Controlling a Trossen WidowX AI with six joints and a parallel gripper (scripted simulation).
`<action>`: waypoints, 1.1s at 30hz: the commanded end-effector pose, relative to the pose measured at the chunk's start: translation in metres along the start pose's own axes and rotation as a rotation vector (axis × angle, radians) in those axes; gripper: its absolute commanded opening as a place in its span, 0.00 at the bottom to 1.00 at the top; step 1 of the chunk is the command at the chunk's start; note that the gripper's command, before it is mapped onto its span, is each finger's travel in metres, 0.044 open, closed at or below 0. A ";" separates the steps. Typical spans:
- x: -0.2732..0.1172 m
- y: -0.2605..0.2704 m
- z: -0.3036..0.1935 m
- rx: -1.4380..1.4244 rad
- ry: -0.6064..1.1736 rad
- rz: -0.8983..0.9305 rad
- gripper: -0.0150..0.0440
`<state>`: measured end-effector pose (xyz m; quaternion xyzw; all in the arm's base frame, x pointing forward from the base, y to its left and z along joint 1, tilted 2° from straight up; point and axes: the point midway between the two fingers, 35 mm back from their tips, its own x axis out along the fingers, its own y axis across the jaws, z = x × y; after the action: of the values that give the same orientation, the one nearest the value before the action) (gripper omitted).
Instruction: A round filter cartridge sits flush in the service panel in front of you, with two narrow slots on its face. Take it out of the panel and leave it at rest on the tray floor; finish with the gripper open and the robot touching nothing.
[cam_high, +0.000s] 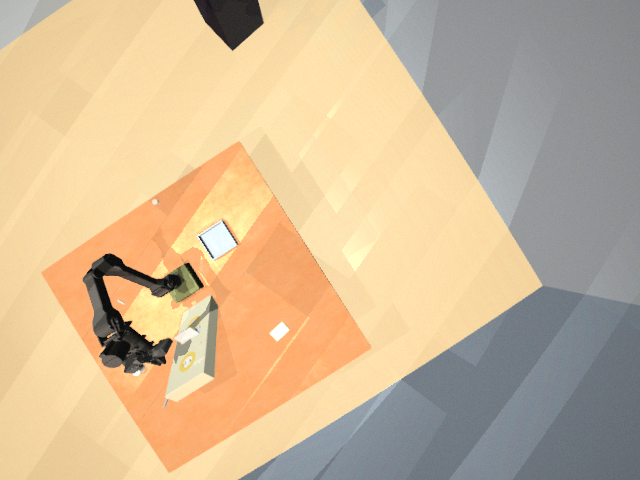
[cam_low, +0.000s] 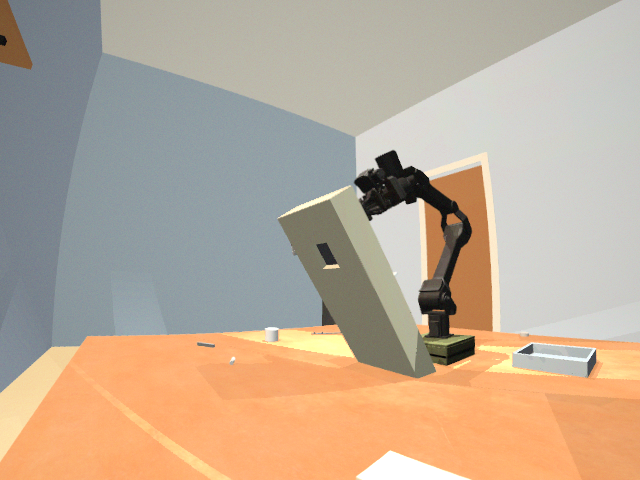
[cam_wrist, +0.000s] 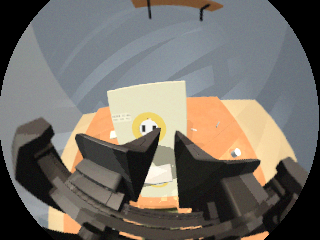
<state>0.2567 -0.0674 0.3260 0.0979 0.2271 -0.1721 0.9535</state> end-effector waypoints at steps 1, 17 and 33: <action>0.010 0.025 -0.027 -0.086 0.090 0.089 0.41; 0.019 0.030 -0.031 -0.097 0.102 0.103 0.41; 0.045 0.033 -0.032 -0.097 0.100 0.103 0.41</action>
<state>0.2887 -0.0409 0.2869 0.0737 0.2708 -0.1082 0.9537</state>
